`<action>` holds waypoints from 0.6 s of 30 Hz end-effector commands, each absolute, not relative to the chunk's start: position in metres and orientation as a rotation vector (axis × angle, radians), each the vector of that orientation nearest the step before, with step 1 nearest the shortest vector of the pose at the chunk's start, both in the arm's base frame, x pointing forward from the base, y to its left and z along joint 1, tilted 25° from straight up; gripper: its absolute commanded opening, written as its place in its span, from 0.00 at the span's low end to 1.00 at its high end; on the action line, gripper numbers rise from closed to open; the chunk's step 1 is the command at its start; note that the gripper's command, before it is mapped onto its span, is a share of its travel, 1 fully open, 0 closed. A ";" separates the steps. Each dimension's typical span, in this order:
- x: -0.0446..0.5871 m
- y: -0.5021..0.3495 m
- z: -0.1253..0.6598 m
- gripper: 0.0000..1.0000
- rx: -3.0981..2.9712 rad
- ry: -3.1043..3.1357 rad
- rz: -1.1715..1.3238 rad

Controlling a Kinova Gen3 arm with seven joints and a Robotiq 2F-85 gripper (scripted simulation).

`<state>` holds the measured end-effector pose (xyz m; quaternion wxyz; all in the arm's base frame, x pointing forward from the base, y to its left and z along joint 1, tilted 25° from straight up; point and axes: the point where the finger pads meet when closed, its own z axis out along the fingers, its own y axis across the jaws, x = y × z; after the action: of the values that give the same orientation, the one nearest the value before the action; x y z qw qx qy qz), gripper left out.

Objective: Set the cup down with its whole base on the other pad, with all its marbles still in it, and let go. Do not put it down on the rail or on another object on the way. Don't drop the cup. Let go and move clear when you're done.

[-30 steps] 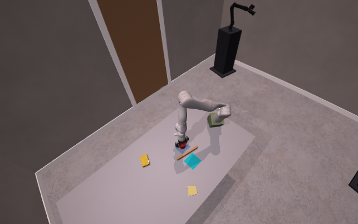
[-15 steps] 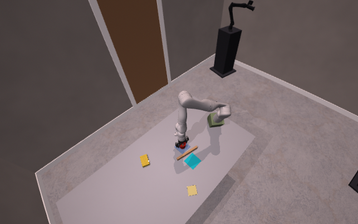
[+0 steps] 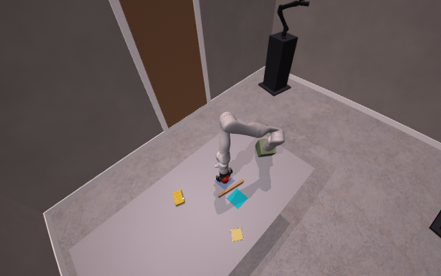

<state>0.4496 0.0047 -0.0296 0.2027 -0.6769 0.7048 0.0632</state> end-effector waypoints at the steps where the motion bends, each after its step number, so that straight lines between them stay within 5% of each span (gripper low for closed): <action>1: 0.450 0.004 -0.029 0.95 -1.889 1.967 0.174; 18: 0.450 0.004 -0.029 0.91 -1.889 1.967 0.174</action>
<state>0.4496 0.0047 -0.0296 0.2027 -0.6769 0.7048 0.0632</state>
